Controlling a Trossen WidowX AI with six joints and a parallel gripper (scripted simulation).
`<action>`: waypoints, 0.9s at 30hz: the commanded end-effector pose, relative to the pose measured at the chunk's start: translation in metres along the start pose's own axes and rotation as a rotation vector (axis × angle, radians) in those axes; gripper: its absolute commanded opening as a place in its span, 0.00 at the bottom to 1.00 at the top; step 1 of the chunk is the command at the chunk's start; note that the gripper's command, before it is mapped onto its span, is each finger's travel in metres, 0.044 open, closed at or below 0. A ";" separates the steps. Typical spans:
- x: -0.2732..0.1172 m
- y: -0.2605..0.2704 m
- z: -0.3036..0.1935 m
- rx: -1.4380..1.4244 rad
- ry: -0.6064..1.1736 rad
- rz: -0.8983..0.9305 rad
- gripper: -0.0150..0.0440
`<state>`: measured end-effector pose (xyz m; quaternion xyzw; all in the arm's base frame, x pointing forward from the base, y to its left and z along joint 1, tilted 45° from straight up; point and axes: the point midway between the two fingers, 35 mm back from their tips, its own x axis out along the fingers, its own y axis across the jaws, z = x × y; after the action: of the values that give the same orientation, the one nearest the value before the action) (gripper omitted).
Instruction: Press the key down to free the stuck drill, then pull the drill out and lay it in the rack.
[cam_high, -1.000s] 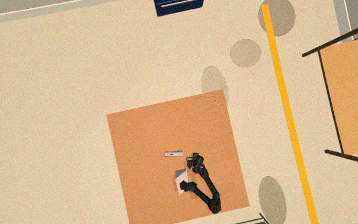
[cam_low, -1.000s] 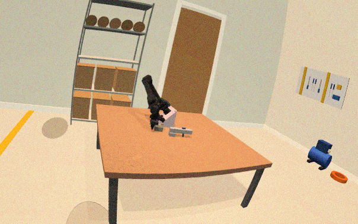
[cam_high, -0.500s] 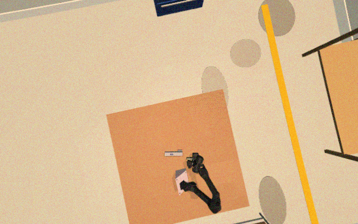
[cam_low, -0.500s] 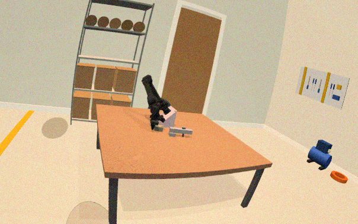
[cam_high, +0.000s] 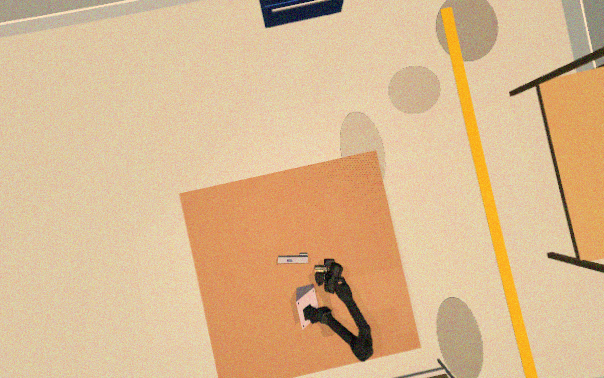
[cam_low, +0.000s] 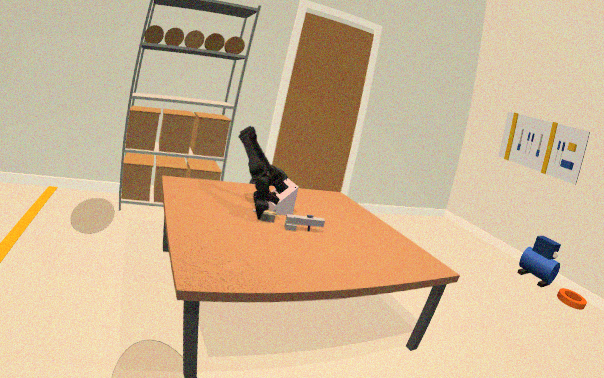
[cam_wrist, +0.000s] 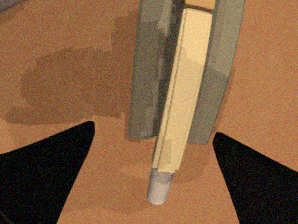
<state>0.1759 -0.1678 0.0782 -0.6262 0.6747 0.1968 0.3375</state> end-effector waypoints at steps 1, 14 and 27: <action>-0.018 -0.001 -0.001 0.012 -0.007 -0.013 1.00; -0.069 -0.002 -0.003 0.012 -0.010 -0.012 1.00; -0.093 -0.098 -0.055 0.393 -0.199 -0.327 1.00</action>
<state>0.2357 -0.1406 0.1640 -0.6216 0.5989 0.1139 0.4919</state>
